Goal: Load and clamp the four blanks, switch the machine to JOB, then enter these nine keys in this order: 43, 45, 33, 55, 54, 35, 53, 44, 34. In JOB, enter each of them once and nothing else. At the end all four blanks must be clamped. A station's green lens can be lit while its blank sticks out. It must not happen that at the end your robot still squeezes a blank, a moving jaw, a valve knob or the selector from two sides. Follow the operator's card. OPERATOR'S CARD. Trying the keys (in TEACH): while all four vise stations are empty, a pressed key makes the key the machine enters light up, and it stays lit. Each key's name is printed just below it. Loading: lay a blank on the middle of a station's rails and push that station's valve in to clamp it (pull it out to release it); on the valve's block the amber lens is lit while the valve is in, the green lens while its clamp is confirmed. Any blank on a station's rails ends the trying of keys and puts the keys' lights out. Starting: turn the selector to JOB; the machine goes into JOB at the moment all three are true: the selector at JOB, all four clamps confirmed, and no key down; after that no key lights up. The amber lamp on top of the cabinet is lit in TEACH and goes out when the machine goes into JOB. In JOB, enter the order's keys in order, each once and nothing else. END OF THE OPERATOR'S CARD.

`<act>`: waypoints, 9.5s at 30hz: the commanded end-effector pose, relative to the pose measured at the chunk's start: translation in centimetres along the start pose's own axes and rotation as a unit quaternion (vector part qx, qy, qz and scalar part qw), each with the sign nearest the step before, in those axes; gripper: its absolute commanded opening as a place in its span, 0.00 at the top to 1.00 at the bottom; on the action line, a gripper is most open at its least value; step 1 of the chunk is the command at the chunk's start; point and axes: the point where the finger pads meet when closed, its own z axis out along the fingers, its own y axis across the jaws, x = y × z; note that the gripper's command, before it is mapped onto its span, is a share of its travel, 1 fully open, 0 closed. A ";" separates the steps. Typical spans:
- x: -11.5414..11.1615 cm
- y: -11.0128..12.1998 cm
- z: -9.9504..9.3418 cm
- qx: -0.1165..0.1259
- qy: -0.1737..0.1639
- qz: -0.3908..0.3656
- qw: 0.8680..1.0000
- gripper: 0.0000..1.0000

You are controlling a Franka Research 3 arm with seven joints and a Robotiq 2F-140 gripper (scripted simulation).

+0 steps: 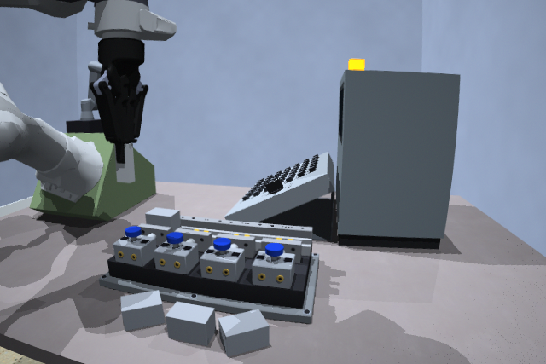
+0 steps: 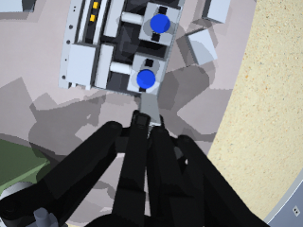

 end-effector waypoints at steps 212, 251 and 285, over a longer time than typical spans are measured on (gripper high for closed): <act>5.0 5.7 -3.0 0.004 0.007 -0.169 0.986 1.00; 7.1 9.2 -2.7 0.001 0.005 -0.322 0.947 0.60; 7.2 9.2 6.6 0.001 0.005 -0.322 0.947 0.60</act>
